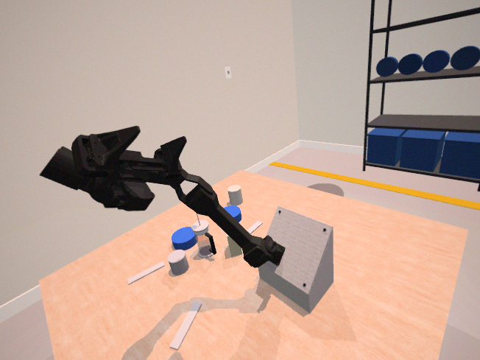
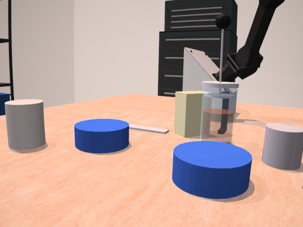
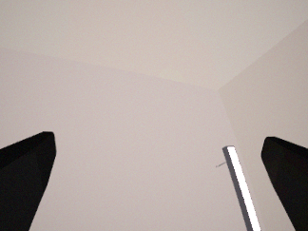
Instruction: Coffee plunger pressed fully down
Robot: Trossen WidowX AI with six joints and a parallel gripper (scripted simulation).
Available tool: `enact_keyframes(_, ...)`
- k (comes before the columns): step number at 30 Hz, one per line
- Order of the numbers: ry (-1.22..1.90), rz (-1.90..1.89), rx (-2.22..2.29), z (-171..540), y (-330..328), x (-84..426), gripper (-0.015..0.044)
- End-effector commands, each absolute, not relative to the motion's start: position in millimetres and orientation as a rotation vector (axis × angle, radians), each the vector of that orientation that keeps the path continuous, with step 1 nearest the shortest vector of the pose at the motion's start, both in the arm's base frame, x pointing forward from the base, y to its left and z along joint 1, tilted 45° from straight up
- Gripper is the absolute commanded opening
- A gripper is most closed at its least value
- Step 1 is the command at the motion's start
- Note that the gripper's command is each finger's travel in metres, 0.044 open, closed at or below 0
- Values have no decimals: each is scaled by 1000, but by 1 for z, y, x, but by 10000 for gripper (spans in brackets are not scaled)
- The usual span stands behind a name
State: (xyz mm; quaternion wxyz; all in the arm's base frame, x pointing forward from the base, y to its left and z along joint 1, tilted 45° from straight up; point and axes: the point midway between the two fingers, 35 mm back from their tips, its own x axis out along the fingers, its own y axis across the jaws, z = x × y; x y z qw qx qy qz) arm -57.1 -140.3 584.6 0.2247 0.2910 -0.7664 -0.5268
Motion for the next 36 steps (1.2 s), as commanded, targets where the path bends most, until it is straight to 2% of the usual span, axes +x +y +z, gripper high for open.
enact_keyframes(1,-2178,-1508,699,582,-124,-77,440)
enact_keyframes(12,-2274,-1814,310,577,-58,-133,440)
enact_keyframes(23,-2461,-2016,-84,559,36,-160,440)
enact_keyframes(29,-2504,-2270,-441,541,116,-147,440)
enact_keyframes(36,-2542,-2532,-818,511,198,-90,440)
